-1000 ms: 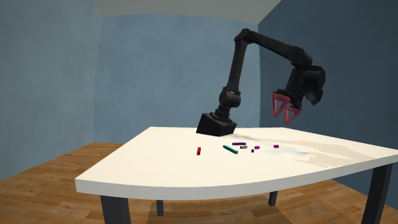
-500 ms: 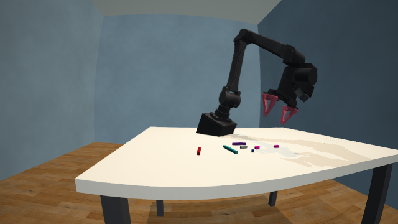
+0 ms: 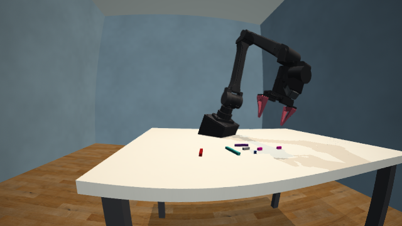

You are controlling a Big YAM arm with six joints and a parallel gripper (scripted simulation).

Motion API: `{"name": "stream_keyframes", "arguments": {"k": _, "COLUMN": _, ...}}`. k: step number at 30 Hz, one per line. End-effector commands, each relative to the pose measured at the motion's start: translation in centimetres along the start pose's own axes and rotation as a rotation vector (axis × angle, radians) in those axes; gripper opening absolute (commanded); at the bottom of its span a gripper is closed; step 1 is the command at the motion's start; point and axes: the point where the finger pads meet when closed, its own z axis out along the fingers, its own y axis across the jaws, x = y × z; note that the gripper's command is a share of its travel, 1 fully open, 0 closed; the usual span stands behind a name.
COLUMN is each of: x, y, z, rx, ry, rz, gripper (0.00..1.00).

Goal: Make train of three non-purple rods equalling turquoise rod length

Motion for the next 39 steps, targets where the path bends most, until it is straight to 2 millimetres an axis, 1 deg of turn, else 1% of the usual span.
{"name": "stream_keyframes", "arguments": {"k": 1, "x": 0.1, "y": -1.3, "z": -0.4, "rx": -0.022, "ry": -0.033, "rz": 0.149, "gripper": 1.00}}
{"name": "stream_keyframes", "arguments": {"k": 4, "x": 0.1, "y": -1.3, "z": -0.4, "rx": -0.022, "ry": -0.033, "rz": 0.149, "gripper": 1.00}}
{"name": "stream_keyframes", "arguments": {"k": 5, "x": 0.4, "y": -2.0, "z": -0.1, "rx": -0.046, "ry": -0.028, "rz": 0.257, "gripper": 1.00}}
{"name": "stream_keyframes", "arguments": {"k": 6, "x": 0.4, "y": -2.0, "z": -0.1, "rx": -0.046, "ry": -0.028, "rz": 0.257, "gripper": 1.00}}
{"name": "stream_keyframes", "arguments": {"k": 7, "x": 0.5, "y": -2.0, "z": 0.2, "rx": -0.043, "ry": -0.019, "rz": 0.257, "gripper": 1.00}}
{"name": "stream_keyframes", "arguments": {"k": 8, "x": 0.6, "y": -2.0, "z": 1.1, "rx": -0.033, "ry": 0.004, "rz": 0.257, "gripper": 1.00}}
{"name": "stream_keyframes", "arguments": {"k": 9, "x": 0.6, "y": -1.7, "z": 1.1, "rx": -0.034, "ry": 0.005, "rz": 0.249, "gripper": 1.00}}
{"name": "stream_keyframes", "arguments": {"k": 10, "x": 0.8, "y": -2.7, "z": 0.1, "rx": -0.070, "ry": -0.023, "rz": 0.362, "gripper": 1.00}}
{"name": "stream_keyframes", "arguments": {"k": 13, "x": 0.8, "y": -2.7, "z": 0.1, "rx": -0.068, "ry": -0.023, "rz": 0.362, "gripper": 1.00}}
{"name": "stream_keyframes", "arguments": {"k": 14, "x": 0.9, "y": -2.7, "z": 0.7, "rx": -0.062, "ry": -0.007, "rz": 0.362, "gripper": 1.00}}
{"name": "stream_keyframes", "arguments": {"k": 15, "x": 1.2, "y": -3.3, "z": 0.4, "rx": -0.092, "ry": -0.016, "rz": 0.462, "gripper": 1.00}}
{"name": "stream_keyframes", "arguments": {"k": 17, "x": 1.2, "y": -3.3, "z": 0.4, "rx": -0.092, "ry": -0.016, "rz": 0.462, "gripper": 1.00}}
{"name": "stream_keyframes", "arguments": {"k": 18, "x": 1.3, "y": -3.4, "z": 0.7, "rx": -0.087, "ry": -0.007, "rz": 0.462, "gripper": 1.00}}
{"name": "stream_keyframes", "arguments": {"k": 19, "x": 1.4, "y": -3.0, "z": 1.4, "rx": -0.081, "ry": 0.011, "rz": 0.452, "gripper": 1.00}}
{"name": "stream_keyframes", "arguments": {"k": 21, "x": 1.4, "y": -3.0, "z": 1.4, "rx": -0.081, "ry": 0.011, "rz": 0.452, "gripper": 1.00}}
{"name": "stream_keyframes", "arguments": {"k": 22, "x": 1.6, "y": -3.9, "z": 0.6, "rx": -0.114, "ry": -0.009, "rz": 0.559, "gripper": 1.00}}
{"name": "stream_keyframes", "arguments": {"k": 24, "x": 1.6, "y": -3.9, "z": 0.6, "rx": -0.114, "ry": -0.009, "rz": 0.559, "gripper": 1.00}}
{"name": "stream_keyframes", "arguments": {"k": 25, "x": 1.6, "y": -4.0, "z": 0.8, "rx": -0.110, "ry": -0.005, "rz": 0.559, "gripper": 1.00}}
{"name": "stream_keyframes", "arguments": {"k": 26, "x": 1.7, "y": -4.0, "z": 1.5, "rx": -0.101, "ry": 0.014, "rz": 0.559, "gripper": 1.00}}
{"name": "stream_keyframes", "arguments": {"k": 27, "x": 2.0, "y": -4.5, "z": 0.9, "rx": -0.135, "ry": -0.001, "rz": 0.650, "gripper": 1.00}}
{"name": "stream_keyframes", "arguments": {"k": 30, "x": 2.0, "y": -4.5, "z": 0.9, "rx": -0.133, "ry": -0.001, "rz": 0.651, "gripper": 1.00}}
{"name": "stream_keyframes", "arguments": {"k": 31, "x": 2.4, "y": -5.0, "z": 1.1, "rx": -0.154, "ry": 0.007, "rz": 0.738, "gripper": 1.00}}
{"name": "stream_keyframes", "arguments": {"k": 33, "x": 2.4, "y": -5.0, "z": 1.1, "rx": -0.154, "ry": 0.007, "rz": 0.738, "gripper": 1.00}}
{"name": "stream_keyframes", "arguments": {"k": 34, "x": 2.5, "y": -5.0, "z": 1.9, "rx": -0.141, "ry": 0.028, "rz": 0.739, "gripper": 1.00}}
{"name": "stream_keyframes", "arguments": {"k": 35, "x": 2.7, "y": -5.4, "z": 1.3, "rx": -0.173, "ry": 0.015, "rz": 0.820, "gripper": 1.00}}
{"name": "stream_keyframes", "arguments": {"k": 38, "x": 2.7, "y": -5.4, "z": 1.3, "rx": -0.173, "ry": 0.015, "rz": 0.820, "gripper": 1.00}}
{"name": "stream_keyframes", "arguments": {"k": 39, "x": 3.0, "y": -5.9, "z": 1.4, "rx": -0.191, "ry": 0.023, "rz": 0.897, "gripper": 1.00}}
